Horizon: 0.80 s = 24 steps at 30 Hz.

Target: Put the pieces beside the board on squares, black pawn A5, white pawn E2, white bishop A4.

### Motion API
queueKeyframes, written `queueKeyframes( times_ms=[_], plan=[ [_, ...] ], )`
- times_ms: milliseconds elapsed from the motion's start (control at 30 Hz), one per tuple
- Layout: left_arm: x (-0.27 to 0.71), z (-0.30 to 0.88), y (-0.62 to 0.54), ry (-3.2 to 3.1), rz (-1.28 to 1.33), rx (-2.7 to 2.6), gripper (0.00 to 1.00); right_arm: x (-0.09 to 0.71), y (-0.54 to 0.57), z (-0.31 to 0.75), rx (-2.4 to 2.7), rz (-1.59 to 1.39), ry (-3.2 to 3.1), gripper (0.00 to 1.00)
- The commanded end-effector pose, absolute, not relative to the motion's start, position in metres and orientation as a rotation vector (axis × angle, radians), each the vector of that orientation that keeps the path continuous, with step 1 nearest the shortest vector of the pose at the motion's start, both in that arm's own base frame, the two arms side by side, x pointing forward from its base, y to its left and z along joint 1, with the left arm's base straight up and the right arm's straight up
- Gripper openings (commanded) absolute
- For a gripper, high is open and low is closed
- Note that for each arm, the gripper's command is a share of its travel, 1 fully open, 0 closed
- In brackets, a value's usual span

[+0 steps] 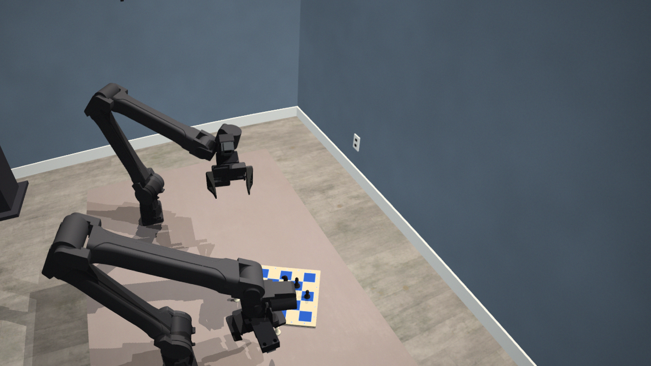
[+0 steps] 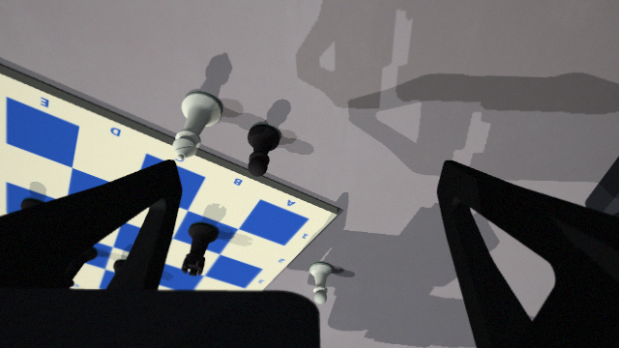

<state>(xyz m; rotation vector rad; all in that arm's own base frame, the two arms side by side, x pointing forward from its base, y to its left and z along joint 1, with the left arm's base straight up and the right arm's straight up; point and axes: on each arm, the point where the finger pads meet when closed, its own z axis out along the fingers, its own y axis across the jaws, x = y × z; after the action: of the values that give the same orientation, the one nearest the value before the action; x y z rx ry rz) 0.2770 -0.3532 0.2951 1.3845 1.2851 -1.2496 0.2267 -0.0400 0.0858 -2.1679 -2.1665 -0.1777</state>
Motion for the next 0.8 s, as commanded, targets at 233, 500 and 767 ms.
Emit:
queueKeyframes(
  times_ms=[233,500,767],
  plan=[
    [0.295,0.311,-0.360,1.268,-1.181,1.395,1.00,0.272,-0.009,0.095,-1.670,-0.109,-2.687,0.43],
    [0.297,0.304,-0.359,1.295,-1.155,1.400,1.00,0.266,0.005,0.075,-1.495,-0.013,-2.786,0.34],
    [0.298,0.300,-0.359,1.308,-1.145,1.406,1.00,0.261,0.004,0.064,-1.512,-0.006,-2.763,0.34]
  ],
)
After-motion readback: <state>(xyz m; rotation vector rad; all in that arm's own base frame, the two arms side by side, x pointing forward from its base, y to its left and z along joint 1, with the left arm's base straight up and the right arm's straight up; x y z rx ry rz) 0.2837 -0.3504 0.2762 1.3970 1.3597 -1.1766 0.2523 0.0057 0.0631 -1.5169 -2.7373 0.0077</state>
